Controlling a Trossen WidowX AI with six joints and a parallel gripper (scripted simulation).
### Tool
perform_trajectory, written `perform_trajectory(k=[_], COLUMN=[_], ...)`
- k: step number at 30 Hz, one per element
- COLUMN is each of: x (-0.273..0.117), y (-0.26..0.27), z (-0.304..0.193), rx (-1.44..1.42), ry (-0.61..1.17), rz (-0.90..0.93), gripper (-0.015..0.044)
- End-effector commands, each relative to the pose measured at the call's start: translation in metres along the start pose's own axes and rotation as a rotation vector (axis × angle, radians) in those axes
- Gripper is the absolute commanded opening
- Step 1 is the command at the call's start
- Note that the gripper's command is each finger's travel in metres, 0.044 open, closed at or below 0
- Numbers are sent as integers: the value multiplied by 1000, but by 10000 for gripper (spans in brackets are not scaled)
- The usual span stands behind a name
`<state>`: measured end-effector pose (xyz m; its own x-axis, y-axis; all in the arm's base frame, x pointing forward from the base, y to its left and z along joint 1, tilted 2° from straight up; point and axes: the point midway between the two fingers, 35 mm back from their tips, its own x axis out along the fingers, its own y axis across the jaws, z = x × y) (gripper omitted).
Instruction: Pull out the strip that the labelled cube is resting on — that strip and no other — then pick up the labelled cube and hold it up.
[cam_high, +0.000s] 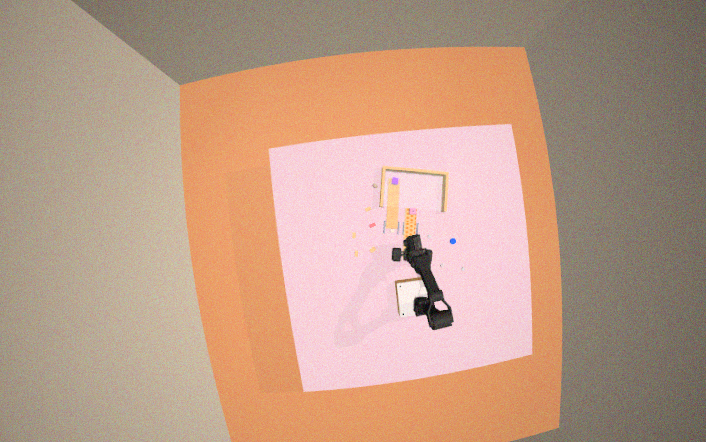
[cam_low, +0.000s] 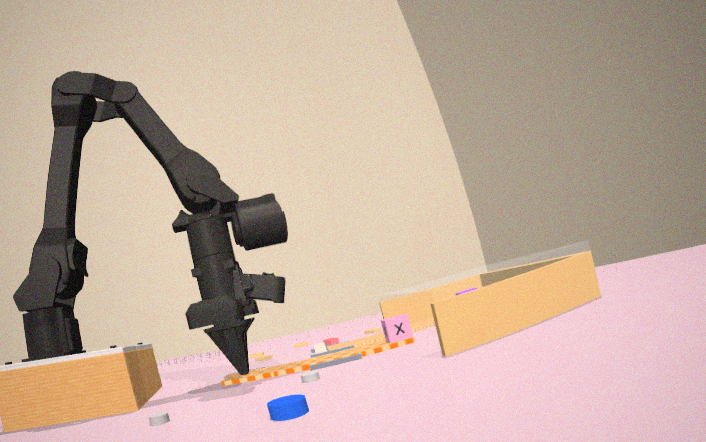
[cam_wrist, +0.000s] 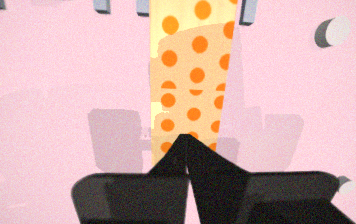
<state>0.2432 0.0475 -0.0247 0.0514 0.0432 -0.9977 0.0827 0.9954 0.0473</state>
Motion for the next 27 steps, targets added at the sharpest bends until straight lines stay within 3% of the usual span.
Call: perform_trajectory(k=[1,27], x=[4,3], y=[-1,-1], z=[-14,-46], rx=[2,2], ry=[24,26], rz=[-7,-7], gripper=[0,0])
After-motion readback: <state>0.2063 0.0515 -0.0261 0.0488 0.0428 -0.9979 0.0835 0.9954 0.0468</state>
